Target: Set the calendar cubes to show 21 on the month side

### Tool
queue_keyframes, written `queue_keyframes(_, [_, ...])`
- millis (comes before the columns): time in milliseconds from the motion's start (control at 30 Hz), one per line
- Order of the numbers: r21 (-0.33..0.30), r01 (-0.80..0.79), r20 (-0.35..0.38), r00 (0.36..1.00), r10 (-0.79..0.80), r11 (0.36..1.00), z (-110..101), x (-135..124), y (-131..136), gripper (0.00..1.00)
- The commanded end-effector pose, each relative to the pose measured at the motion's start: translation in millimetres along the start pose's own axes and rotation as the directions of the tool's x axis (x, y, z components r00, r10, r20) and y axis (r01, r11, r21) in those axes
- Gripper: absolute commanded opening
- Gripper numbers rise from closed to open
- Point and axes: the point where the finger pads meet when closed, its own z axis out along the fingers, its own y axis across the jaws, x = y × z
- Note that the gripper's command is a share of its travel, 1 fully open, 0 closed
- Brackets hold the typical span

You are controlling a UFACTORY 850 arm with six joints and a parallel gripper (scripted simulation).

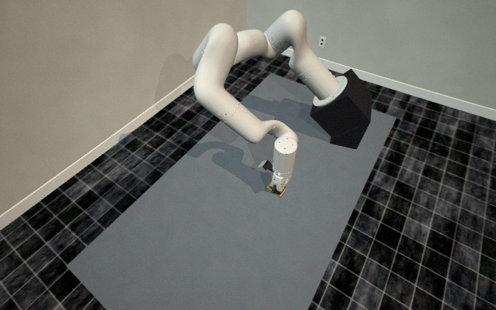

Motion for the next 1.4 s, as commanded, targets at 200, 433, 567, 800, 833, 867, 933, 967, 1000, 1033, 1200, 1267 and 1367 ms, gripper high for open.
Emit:
queue_keyframes(200, [0.001,0.0,0.0,1.0,0.0,1.0,0,0,-1,0.45])
queue_keyframes(433, [0.001,0.0,0.0,1.0,0.0,1.0,0,0,-1,0.49])
queue_keyframes(567, [0.001,0.0,0.0,1.0,0.0,1.0,0,0,-1,0.49])
queue_keyframes(800, [0.001,0.0,0.0,1.0,0.0,1.0,-6,0,-1,0.49])
queue_keyframes(833, [0.001,0.0,0.0,1.0,0.0,1.0,-9,0,-1,0.49])
queue_keyframes(867, [0.001,0.0,0.0,1.0,0.0,1.0,-9,0,-1,0.49])
queue_keyframes(933, [0.001,0.0,0.0,1.0,0.0,1.0,-12,0,-1,0.49])
queue_keyframes(967, [0.001,0.0,0.0,1.0,0.0,1.0,-16,0,-1,0.49])
queue_keyframes(1000, [0.001,0.0,0.0,1.0,0.0,1.0,-21,0,-1,0.49])
queue_keyframes(1033, [0.001,0.0,0.0,1.0,0.0,1.0,-26,0,-1,0.49])
queue_keyframes(1200, [0.001,0.0,0.0,1.0,0.0,1.0,-53,0,-1,0.49])
queue_keyframes(1267, [0.001,0.0,0.0,1.0,0.0,1.0,-63,0,0,0.49])
queue_keyframes(1367, [0.001,0.0,0.0,1.0,0.0,1.0,-77,0,0,0.49])
